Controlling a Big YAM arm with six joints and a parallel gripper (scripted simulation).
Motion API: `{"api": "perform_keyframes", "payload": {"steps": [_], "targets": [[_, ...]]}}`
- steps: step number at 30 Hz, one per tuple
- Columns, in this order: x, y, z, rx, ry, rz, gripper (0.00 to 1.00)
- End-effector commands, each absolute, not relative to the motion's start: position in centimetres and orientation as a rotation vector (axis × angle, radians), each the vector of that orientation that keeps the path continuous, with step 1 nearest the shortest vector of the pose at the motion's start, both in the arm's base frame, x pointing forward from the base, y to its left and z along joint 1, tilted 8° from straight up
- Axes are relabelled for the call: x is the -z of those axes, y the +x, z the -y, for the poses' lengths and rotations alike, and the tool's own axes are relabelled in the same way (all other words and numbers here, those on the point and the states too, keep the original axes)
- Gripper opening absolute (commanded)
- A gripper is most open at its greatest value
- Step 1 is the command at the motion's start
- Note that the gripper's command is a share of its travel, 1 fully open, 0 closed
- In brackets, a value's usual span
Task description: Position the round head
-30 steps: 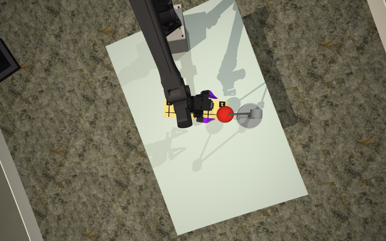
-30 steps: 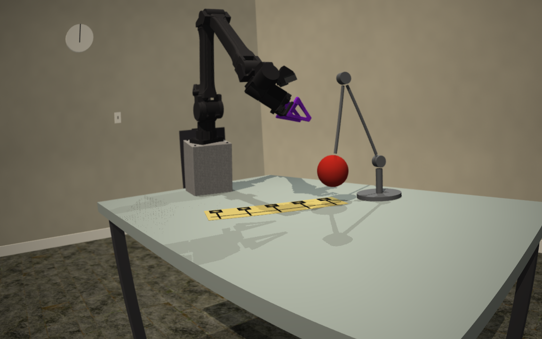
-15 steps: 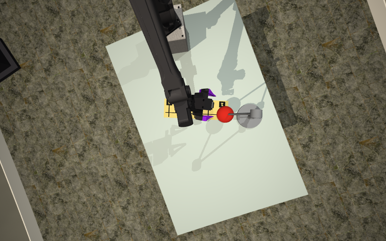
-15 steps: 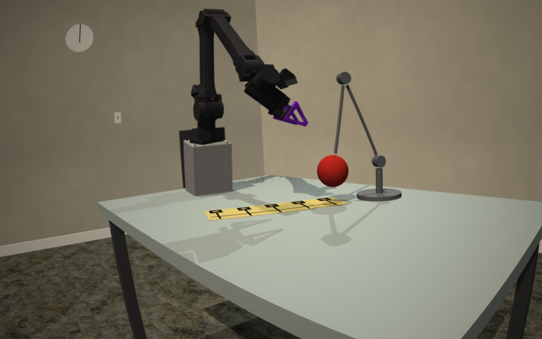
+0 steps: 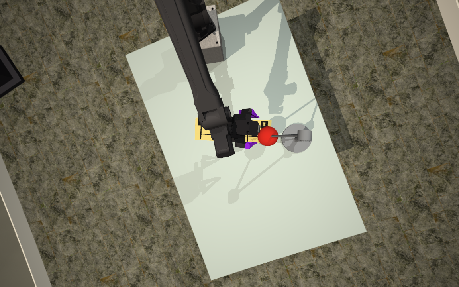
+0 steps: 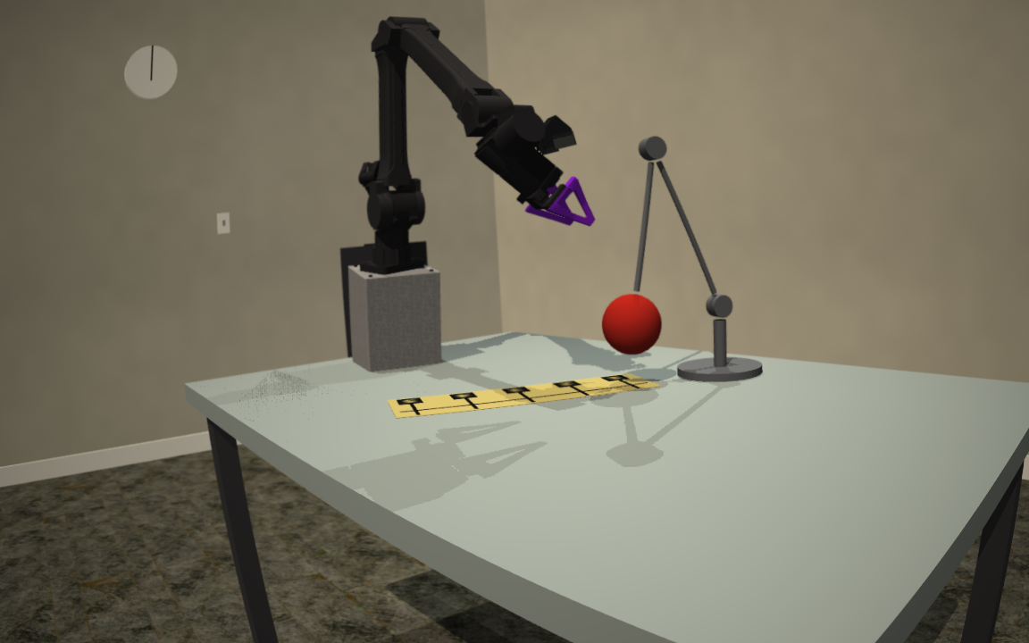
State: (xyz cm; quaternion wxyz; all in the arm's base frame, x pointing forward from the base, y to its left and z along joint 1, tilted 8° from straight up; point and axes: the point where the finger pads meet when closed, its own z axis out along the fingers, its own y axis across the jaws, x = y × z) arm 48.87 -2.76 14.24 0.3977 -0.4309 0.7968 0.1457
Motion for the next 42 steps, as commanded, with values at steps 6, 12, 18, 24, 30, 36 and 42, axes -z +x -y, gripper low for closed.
{"api": "perform_keyframes", "payload": {"steps": [6,12,18,24,30,36,42], "targets": [[-15.6,50.6,2.8,-0.344,-1.116,-1.987,1.0],[-15.2,50.8,2.5,-0.346,-1.115,-1.988,1.0],[-13.9,51.2,1.6,-0.35,-1.109,-1.994,1.0],[-12.7,51.6,0.7,-0.354,-1.104,-2.0,1.0],[-12.2,52.0,0.1,-0.35,-1.106,-1.998,1.0],[-11.7,52.8,-0.6,-0.341,-1.113,-1.991,1.0],[-11.2,53.6,-1.4,-0.332,-1.12,-1.984,1.0]]}}
